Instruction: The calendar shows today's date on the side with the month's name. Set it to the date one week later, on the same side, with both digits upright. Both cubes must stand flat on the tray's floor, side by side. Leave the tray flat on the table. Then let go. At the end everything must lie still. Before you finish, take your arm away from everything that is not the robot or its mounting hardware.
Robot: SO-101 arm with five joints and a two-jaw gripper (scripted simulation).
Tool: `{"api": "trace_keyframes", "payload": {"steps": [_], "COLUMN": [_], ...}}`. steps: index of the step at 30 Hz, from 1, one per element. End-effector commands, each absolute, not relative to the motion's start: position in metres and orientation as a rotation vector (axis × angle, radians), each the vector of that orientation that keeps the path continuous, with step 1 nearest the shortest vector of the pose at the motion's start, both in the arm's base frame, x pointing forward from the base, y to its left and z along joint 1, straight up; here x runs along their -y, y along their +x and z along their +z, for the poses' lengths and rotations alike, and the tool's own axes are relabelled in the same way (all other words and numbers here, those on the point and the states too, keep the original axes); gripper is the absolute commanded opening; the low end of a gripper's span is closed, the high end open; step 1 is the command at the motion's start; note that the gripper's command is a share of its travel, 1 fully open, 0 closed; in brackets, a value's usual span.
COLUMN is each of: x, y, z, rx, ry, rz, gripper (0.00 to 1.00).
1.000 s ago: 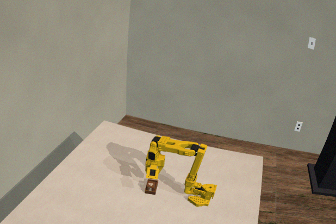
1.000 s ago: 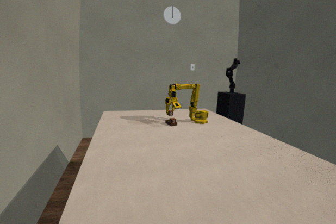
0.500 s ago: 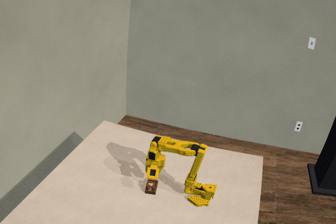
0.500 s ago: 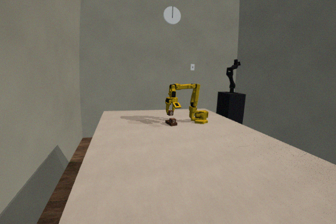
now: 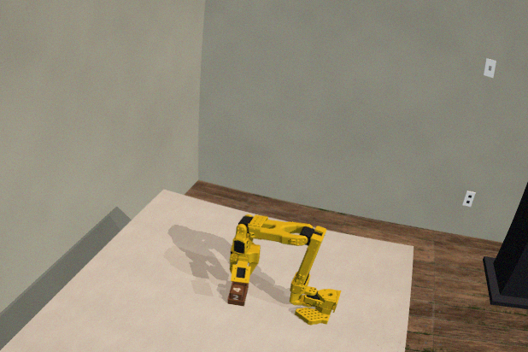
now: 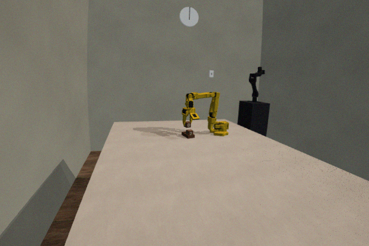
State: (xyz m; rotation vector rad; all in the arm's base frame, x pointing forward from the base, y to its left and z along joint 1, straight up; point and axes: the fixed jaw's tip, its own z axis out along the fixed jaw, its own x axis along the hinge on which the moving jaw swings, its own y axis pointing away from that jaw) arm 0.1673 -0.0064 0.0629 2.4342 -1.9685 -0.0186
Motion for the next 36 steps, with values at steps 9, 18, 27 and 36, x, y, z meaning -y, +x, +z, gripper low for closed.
{"api": "trace_keyframes", "payload": {"steps": [9, 18, 27, 36], "x": [0.008, 0.008, 0.008, 0.008], "y": [0.172, 0.174, 0.174, 0.174], "z": [0.067, 0.062, 0.061, 0.056], "rx": [1.996, 1.996, 1.996, 1.997], "ry": [2.459, 2.459, 2.459, 2.458], "rz": [0.054, 0.054, 0.054, 0.054], "gripper": [0.0, 0.0, 0.0, 0.0]}}
